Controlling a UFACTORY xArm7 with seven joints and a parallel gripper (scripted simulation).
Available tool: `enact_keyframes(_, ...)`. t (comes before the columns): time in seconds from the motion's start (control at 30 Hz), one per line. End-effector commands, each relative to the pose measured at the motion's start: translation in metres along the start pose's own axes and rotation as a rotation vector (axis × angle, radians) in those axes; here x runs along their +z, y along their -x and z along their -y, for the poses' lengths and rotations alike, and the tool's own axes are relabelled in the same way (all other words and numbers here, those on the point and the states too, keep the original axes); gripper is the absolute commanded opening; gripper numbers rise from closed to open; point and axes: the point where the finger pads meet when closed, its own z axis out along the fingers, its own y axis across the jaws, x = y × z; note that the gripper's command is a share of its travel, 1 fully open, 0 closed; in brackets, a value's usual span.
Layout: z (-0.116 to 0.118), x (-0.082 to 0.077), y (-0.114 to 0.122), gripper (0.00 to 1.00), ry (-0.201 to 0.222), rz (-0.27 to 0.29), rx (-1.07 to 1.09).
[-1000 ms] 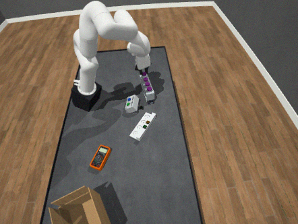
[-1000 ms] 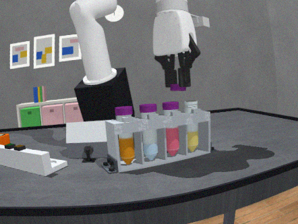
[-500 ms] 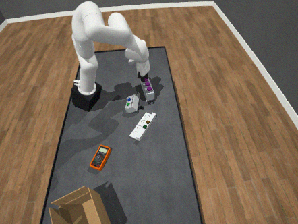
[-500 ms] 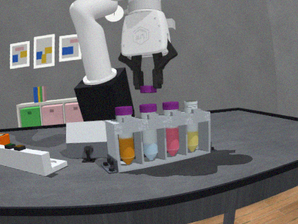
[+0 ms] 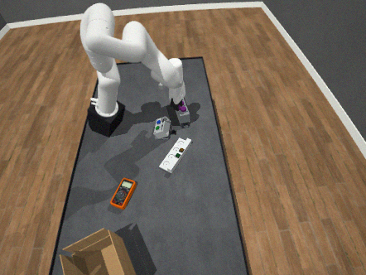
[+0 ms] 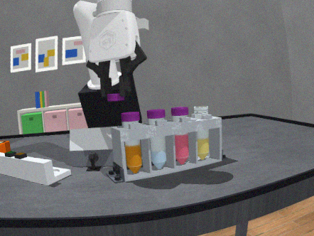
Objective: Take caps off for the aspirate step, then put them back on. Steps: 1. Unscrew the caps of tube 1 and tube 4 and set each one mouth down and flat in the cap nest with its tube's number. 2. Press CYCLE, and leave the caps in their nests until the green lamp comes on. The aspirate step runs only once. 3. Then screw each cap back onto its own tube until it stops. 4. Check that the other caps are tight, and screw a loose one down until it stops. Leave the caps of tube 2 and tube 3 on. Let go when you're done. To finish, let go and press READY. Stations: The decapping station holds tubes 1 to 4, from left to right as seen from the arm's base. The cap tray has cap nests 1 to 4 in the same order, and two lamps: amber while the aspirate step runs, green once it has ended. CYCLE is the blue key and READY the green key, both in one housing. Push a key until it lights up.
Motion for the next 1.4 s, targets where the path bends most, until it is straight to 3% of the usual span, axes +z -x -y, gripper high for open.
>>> enact_keyframes(0.0,0.028,-0.002,0.021,0.00,0.006,-0.011,-0.005)
enact_keyframes(0.23,0.062,-0.002,0.045,0.00,0.005,-0.011,-0.005)
enact_keyframes(0.3,0.062,-0.002,0.045,0.00,0.005,-0.011,-0.005)
enact_keyframes(0.7,0.127,-0.001,0.088,0.00,0.004,-0.010,-0.005)
enact_keyframes(1.07,0.127,-0.001,0.088,0.00,0.004,-0.010,-0.005)
enact_keyframes(1.37,0.127,0.044,0.088,0.00,0.005,-0.011,-0.005)
